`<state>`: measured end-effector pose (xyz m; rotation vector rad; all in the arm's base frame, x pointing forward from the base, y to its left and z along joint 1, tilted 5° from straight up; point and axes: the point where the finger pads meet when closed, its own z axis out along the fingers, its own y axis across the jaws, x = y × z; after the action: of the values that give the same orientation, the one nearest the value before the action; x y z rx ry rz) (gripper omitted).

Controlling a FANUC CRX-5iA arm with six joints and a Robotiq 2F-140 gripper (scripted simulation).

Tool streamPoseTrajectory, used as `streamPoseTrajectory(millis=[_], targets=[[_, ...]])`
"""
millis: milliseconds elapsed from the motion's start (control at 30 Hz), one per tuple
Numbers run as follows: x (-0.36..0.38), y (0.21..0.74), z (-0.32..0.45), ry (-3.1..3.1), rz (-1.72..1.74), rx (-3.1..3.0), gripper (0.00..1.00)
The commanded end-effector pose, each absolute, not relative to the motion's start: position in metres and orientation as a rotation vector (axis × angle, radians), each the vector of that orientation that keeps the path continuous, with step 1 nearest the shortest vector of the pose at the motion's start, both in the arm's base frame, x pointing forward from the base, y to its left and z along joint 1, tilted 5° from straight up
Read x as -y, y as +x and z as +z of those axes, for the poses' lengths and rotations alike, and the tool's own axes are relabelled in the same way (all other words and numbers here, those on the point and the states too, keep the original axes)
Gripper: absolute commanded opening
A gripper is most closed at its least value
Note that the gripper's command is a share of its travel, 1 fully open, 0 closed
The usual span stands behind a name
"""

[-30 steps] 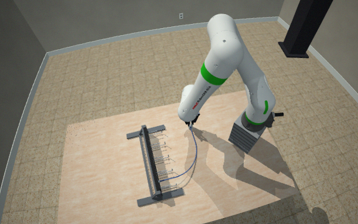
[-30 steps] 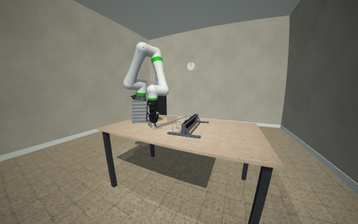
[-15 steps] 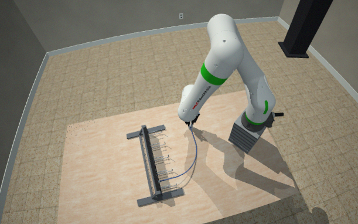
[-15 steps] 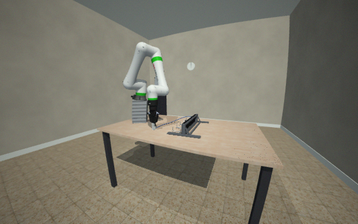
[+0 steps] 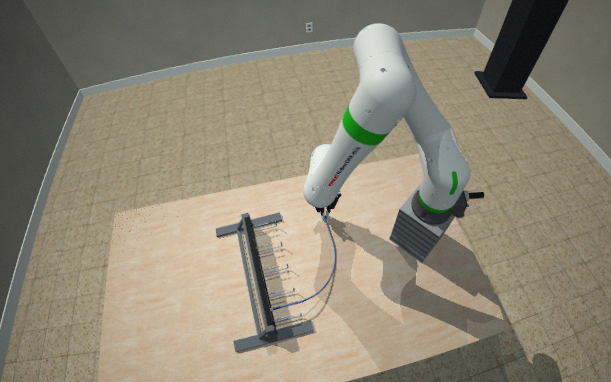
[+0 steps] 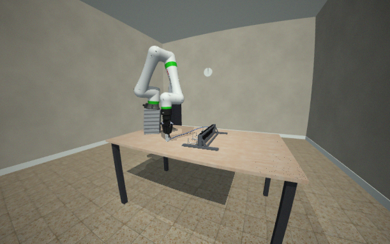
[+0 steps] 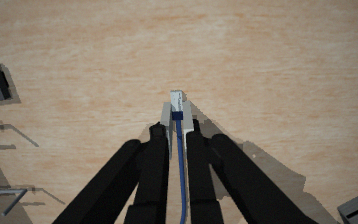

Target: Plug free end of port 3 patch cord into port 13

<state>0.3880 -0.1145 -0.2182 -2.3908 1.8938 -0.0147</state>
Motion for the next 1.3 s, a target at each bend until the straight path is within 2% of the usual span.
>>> streamPoseTrajectory(millis=[0, 1267], targets=[[0.115, 0.388, -0.217, -2.391, -0.015, -1.894, 0.00], [0.118, 0.385, -0.173, -2.391, -0.015, -1.894, 0.00]])
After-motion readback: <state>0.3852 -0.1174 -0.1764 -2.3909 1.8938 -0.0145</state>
